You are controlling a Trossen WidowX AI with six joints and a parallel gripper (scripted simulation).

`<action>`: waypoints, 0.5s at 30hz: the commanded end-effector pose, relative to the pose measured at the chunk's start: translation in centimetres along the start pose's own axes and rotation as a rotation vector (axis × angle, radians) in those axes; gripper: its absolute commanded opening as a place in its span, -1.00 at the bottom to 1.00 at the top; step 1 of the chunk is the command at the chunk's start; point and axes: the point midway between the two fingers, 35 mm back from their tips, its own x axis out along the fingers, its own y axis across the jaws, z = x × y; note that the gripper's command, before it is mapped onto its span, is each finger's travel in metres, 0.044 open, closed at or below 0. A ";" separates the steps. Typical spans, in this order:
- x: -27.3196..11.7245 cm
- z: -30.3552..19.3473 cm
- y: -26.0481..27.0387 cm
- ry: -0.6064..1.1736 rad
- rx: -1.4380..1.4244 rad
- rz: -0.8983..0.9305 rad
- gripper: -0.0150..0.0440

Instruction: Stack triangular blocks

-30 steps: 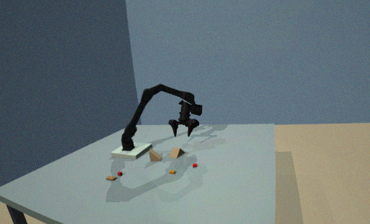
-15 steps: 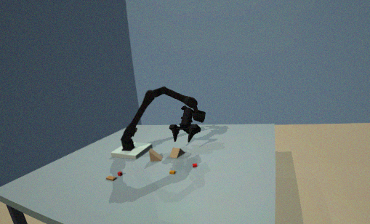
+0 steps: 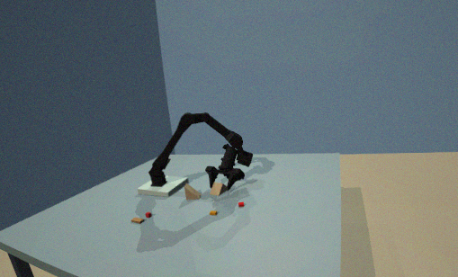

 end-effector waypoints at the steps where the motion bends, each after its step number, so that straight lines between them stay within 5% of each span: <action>1: 0.0 0.0 0.0 0.000 0.001 0.001 0.82; 7: 0.0 0.0 0.0 0.000 0.001 0.001 0.29; 15: 0.0 0.0 0.0 0.000 0.001 0.001 0.11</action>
